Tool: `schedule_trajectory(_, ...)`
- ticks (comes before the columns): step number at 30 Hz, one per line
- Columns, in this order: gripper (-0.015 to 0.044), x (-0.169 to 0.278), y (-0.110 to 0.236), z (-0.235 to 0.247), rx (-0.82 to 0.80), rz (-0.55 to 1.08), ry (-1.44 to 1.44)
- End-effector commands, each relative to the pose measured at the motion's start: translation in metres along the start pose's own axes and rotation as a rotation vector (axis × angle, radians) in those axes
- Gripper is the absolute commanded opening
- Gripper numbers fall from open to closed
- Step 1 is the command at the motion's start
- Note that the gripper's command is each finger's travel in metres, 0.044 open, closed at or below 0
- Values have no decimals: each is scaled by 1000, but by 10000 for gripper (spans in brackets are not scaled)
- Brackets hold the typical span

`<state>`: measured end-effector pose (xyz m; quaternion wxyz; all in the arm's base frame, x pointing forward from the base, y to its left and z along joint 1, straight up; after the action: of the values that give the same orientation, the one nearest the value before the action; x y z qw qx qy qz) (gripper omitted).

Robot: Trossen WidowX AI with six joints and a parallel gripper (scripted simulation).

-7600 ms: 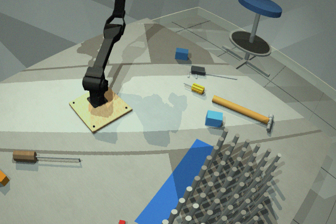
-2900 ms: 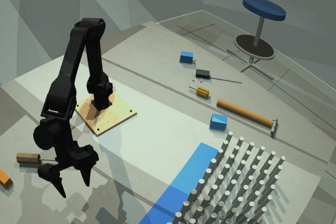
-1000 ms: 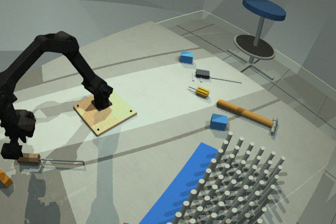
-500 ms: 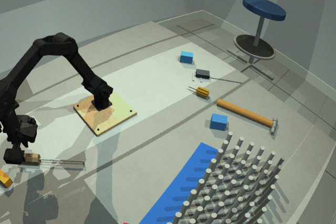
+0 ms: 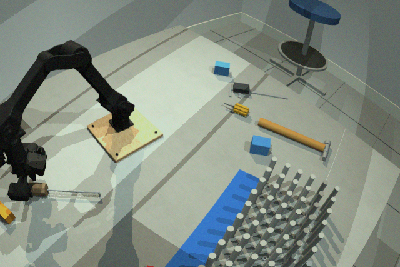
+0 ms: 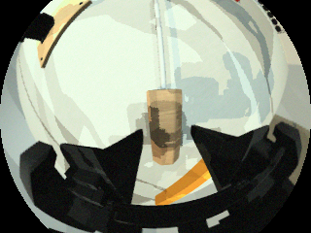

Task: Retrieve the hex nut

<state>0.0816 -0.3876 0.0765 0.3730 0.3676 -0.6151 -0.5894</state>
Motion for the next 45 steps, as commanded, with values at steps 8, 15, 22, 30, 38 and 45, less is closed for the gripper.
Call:
schedule_trajectory(8, 280, -1, -18, 2, -7, -2, -3)
schedule_trajectory(15, 162, -1, -19, 2, -7, -2, -3)
schedule_trajectory(22, 76, -1, -15, 1, -7, -2, -3)
schedule_trajectory(30, 0, -1, 33, 1, -5, -4, -1)
schedule_trajectory(38, 0, -1, 41, 1, -5, -4, -48)
schedule_trajectory(45, 0, -1, 38, 1, -5, -4, -279)
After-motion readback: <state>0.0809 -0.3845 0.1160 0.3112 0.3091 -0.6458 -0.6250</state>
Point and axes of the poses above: the point midway between the two fingers, 35 mm back from their tips, its own y axis back along the fingers, its own z axis across the jaws, x = y × z, the point moved 2 cm from there along y, back along the fingers, and after that the axes turned 7 degrees about y, right-handed, at the moved point
